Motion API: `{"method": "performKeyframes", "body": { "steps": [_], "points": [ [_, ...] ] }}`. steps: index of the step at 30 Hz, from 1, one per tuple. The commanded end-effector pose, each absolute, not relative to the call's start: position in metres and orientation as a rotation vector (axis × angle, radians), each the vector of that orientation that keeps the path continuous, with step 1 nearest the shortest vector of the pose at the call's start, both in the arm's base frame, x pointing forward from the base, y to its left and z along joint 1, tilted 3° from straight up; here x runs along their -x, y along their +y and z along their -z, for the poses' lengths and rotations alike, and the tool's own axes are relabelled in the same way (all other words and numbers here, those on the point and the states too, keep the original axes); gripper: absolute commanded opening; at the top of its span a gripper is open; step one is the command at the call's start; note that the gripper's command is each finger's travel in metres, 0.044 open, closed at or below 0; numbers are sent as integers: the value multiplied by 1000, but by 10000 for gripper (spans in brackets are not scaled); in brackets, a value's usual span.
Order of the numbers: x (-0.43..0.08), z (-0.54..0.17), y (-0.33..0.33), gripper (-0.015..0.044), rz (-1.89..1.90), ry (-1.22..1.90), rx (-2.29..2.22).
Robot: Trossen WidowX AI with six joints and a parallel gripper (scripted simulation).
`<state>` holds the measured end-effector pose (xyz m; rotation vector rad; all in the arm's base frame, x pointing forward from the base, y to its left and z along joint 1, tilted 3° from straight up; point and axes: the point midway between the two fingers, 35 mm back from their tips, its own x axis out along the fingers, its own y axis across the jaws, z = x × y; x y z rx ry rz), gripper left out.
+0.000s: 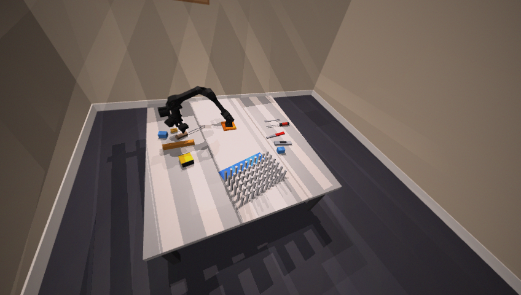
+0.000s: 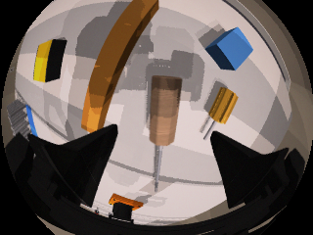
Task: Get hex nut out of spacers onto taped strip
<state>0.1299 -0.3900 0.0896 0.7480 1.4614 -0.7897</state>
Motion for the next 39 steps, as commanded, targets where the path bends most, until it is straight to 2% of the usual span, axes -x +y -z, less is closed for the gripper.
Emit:
{"method": "performKeyframes", "body": {
  "steps": [1,11,20,30,37,39],
  "points": [
    [-129,-90,-389,440,896,1418,-843],
    [-124,-90,-382,440,1626,921,-1550],
    [-119,-90,-375,440,2178,162,-2089],
    [-115,-90,-369,440,2452,-596,-2360],
    [-113,-90,-366,440,2543,-1251,-2453],
    [-113,-90,-365,440,2547,-1352,-2458]
  ]
}}
